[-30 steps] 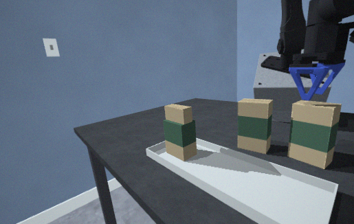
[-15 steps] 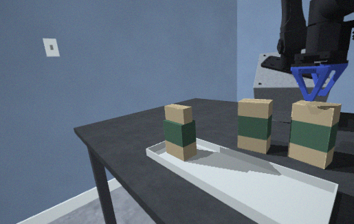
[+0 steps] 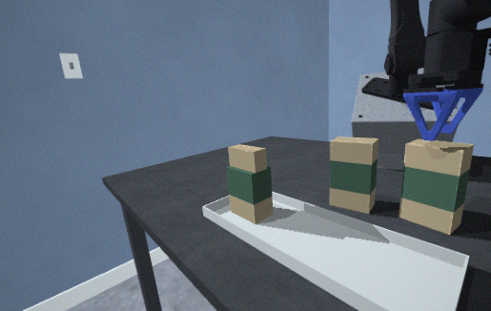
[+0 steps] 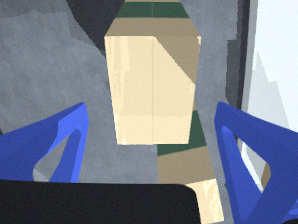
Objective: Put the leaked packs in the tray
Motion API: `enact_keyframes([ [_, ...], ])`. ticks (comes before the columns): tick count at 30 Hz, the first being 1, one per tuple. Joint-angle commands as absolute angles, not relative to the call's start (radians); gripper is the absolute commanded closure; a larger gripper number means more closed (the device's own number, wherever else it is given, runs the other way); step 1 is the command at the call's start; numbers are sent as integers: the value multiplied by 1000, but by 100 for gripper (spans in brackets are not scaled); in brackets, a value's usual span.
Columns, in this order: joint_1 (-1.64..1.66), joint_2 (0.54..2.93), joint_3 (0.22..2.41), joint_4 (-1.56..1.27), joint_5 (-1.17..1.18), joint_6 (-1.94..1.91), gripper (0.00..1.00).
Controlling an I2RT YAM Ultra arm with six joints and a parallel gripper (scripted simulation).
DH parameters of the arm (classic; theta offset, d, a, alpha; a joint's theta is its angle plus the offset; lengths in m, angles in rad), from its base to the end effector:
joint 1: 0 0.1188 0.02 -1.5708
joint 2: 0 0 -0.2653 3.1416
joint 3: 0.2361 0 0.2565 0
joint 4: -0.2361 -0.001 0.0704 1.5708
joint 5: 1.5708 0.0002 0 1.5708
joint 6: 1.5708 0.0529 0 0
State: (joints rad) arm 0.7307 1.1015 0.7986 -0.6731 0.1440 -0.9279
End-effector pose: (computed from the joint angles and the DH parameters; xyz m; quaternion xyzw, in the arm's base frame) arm 0.1716 0.1450 0.2365 -0.6890 0.6596 -0.0972 0.2841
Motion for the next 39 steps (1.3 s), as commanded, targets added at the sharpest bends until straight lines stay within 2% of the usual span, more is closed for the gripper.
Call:
enact_keyframes([
  [1,729,1090,809,-656,134,-936,21],
  [29,736,1122,826,-650,135,-932,21],
  [39,721,1156,761,-594,130,-942,21],
])
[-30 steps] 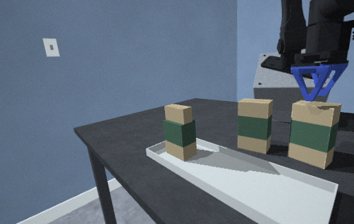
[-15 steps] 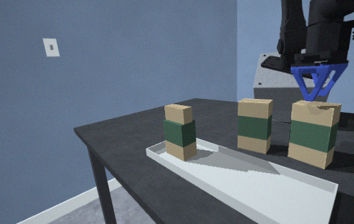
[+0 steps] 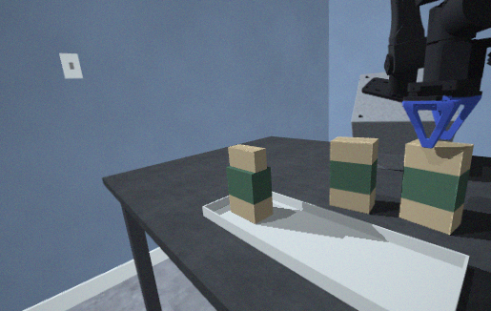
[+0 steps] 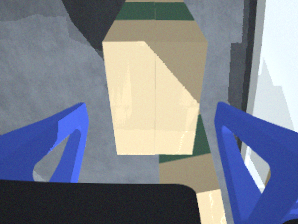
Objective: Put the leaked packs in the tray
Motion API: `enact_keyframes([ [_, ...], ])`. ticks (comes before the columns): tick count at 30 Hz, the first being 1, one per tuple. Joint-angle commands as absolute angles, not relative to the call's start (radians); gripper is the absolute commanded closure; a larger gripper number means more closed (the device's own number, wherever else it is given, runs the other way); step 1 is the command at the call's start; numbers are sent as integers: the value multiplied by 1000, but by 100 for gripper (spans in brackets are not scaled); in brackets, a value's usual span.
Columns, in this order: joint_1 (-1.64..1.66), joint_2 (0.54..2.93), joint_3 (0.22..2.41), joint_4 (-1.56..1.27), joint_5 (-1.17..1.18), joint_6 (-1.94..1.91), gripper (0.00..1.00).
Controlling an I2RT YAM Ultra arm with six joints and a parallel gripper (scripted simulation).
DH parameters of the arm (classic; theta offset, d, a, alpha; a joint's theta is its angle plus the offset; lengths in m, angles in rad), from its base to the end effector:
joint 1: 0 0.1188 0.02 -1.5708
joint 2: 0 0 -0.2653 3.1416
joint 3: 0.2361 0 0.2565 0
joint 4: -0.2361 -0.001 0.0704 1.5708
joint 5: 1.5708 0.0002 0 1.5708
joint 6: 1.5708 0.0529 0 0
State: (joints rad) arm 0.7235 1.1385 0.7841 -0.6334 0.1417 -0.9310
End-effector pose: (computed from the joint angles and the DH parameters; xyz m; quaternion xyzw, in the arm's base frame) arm 0.1774 0.1481 0.2268 -0.6895 0.6617 -0.0971 0.2781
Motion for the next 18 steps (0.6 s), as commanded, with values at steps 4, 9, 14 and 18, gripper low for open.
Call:
enact_keyframes([
  [4,707,1184,746,-550,127,-947,21],
  [9,701,1221,730,-497,123,-953,21],
  [14,699,1245,722,-464,121,-957,21],
  [18,698,1257,723,-448,119,-959,21],
])
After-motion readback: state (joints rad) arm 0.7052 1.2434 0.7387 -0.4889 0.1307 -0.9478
